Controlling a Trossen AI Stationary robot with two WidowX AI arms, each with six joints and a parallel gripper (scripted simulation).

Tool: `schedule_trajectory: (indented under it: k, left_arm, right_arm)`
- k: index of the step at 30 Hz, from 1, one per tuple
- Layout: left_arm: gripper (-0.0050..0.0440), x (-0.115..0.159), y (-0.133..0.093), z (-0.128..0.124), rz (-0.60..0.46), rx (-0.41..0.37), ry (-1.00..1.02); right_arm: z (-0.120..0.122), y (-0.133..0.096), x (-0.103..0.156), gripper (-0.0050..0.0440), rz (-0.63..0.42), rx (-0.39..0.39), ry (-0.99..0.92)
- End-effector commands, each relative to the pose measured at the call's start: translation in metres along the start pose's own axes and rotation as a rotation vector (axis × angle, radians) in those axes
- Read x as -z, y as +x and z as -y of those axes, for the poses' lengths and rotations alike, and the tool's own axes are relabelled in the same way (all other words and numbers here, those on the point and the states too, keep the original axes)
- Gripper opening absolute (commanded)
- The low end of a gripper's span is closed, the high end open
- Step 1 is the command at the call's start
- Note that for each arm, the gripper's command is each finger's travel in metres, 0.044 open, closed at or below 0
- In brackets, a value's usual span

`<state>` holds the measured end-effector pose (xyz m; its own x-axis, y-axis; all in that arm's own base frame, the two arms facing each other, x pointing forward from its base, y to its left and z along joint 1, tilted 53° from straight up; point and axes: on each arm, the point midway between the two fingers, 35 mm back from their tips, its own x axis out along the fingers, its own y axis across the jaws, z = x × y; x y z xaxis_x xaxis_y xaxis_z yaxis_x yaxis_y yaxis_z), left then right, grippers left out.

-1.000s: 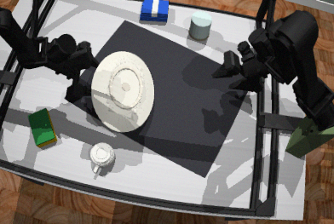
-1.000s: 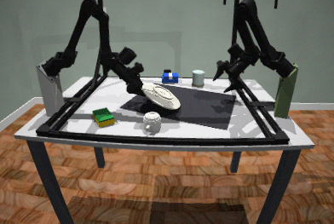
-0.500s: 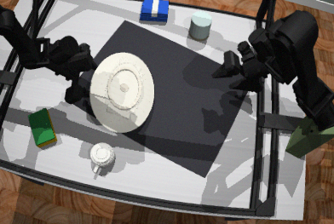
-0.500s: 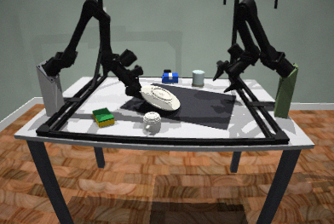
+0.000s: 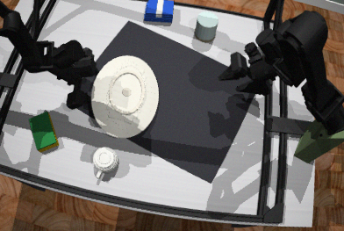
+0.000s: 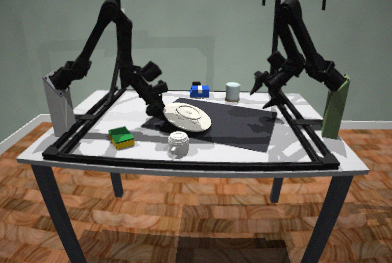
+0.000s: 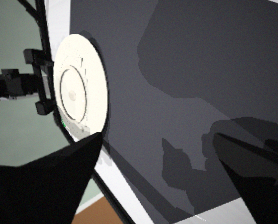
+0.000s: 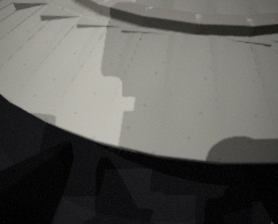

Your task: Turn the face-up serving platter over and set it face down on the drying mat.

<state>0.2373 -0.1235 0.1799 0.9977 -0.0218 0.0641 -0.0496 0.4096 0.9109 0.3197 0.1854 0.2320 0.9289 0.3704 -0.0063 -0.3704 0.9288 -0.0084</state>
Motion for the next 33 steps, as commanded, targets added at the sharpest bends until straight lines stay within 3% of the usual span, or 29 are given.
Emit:
schedule_trajectory:
  k: [1, 15, 33]
  left_arm:
    - [0.044, 0.001, 0.0, 0.0, -0.004, -0.002, 0.005]
    - [0.044, 0.001, 0.0, 0.0, -0.004, -0.002, 0.005]
    - [0.044, 0.001, 0.0, 0.0, -0.004, -0.002, 0.005]
  right_arm:
    - [-0.001, 0.004, -0.01, 0.044, 0.008, -0.006, 0.005]
    - [-0.001, 0.019, 0.003, 0.044, -0.046, -0.006, 0.005]
    - [-0.002, 0.018, 0.005, 0.044, -0.086, -0.006, 0.005]
